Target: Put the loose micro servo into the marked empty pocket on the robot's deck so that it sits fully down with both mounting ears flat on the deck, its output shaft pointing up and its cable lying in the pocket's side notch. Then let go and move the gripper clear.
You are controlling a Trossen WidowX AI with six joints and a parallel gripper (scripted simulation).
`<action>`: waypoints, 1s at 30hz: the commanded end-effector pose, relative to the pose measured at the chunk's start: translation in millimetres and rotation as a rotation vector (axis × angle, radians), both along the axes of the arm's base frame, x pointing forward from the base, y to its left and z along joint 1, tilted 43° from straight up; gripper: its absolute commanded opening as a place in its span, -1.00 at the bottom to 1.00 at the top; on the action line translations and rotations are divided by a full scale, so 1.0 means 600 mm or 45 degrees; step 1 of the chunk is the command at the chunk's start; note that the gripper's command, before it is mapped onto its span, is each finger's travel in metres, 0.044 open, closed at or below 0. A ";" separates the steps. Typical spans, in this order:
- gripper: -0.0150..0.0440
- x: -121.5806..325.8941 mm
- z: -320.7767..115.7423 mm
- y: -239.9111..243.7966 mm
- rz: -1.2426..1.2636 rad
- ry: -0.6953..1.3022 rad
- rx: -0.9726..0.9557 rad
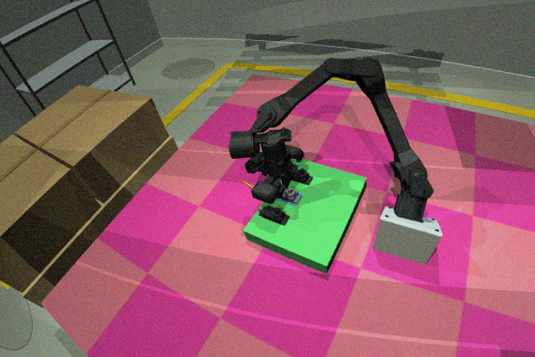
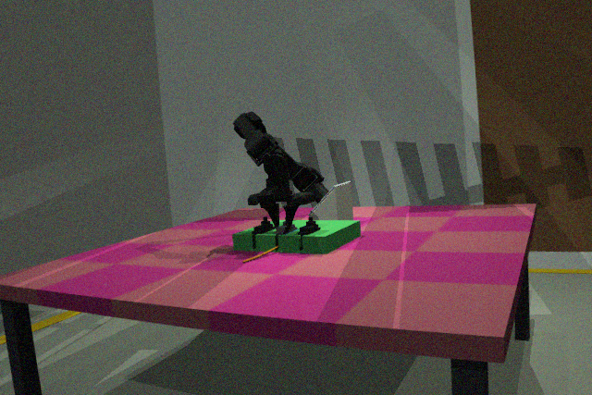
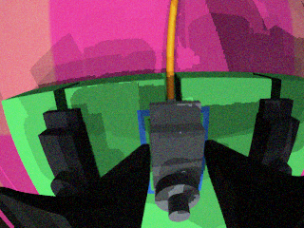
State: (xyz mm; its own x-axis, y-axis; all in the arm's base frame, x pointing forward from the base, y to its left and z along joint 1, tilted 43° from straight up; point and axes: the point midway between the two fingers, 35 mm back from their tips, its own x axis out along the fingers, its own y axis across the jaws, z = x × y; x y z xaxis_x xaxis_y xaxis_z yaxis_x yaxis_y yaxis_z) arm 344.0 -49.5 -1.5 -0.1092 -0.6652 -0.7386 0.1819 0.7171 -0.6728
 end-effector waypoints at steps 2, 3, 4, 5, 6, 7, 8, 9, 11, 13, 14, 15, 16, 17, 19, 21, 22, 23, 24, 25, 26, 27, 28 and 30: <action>0.14 0.004 0.037 0.033 0.004 -0.012 0.001; 0.14 0.001 0.040 0.036 0.004 -0.012 0.001; 0.14 -0.001 0.041 0.038 0.004 -0.011 0.001; 0.14 -0.002 0.040 0.039 0.004 -0.011 0.001; 0.14 -0.002 0.039 0.040 0.004 -0.011 0.001; 0.14 -0.002 0.038 0.041 0.004 -0.011 0.001; 0.14 -0.003 0.037 0.042 0.004 -0.011 0.001; 0.14 -0.003 0.037 0.042 0.004 -0.011 0.001; 0.14 -0.004 0.036 0.043 0.004 -0.011 0.001; 0.32 -0.014 0.037 0.049 0.012 0.003 -0.001; 0.41 -0.023 0.042 0.059 0.013 0.002 0.002; 0.50 -0.035 0.049 0.070 0.013 0.001 0.005; 0.59 -0.051 0.057 0.084 0.012 0.000 0.009; 0.68 -0.071 0.067 0.099 0.012 0.000 0.011; 0.86 -0.121 0.089 0.130 0.008 -0.001 0.012; 1.00 -0.156 0.104 0.145 0.004 -0.001 0.007; 1.00 -0.161 0.106 0.147 0.004 -0.001 0.007; 1.00 -0.161 0.106 0.147 0.004 -0.001 0.007; 1.00 -0.161 0.106 0.147 0.004 -0.001 0.007; 1.00 -0.161 0.106 0.147 0.004 -0.001 0.007; 1.00 -0.161 0.106 0.147 0.004 -0.001 0.007; 1.00 -0.161 0.106 0.147 0.004 -0.001 0.007; 1.00 -0.161 0.106 0.147 0.004 -0.001 0.007; 1.00 -0.160 0.108 0.150 0.005 -0.001 0.007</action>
